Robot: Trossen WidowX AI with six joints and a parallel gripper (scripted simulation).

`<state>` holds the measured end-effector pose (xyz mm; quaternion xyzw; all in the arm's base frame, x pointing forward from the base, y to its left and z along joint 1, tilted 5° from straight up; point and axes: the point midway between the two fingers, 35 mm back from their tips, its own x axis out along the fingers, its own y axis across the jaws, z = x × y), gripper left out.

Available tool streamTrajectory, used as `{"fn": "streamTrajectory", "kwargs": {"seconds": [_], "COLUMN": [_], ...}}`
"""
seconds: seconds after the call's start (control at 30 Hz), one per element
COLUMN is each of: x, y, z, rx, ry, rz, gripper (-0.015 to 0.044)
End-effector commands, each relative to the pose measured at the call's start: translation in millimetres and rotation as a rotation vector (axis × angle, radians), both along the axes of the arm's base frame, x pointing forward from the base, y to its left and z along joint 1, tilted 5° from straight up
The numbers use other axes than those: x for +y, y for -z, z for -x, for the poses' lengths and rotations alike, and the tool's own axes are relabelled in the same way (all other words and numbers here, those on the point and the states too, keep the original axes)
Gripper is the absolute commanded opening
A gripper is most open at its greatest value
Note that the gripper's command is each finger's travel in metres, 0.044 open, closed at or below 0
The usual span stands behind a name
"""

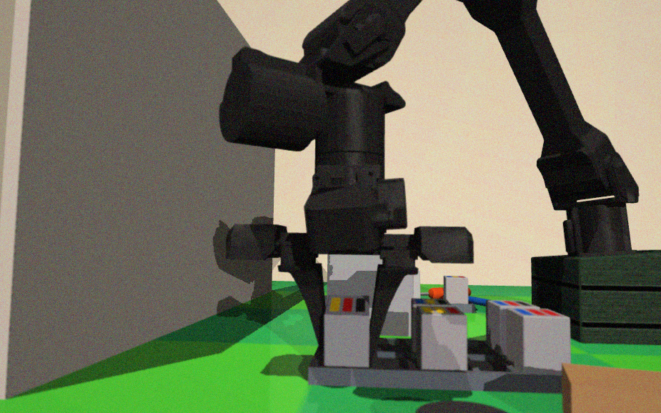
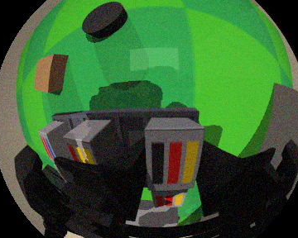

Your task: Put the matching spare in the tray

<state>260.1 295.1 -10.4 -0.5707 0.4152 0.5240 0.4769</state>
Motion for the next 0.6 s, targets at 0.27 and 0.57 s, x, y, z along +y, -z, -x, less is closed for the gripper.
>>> {"fn": "streamTrajectory", "kwargs": {"seconds": [0.27, 0.57], "x": [0.1, -0.6], "y": [-0.2, -64.1], "z": [-0.1, 5.8], "rx": [0.000, -0.001], "ry": [0.000, -0.003], "rz": [0.000, 0.002], "gripper": [0.0000, 0.0000]}}
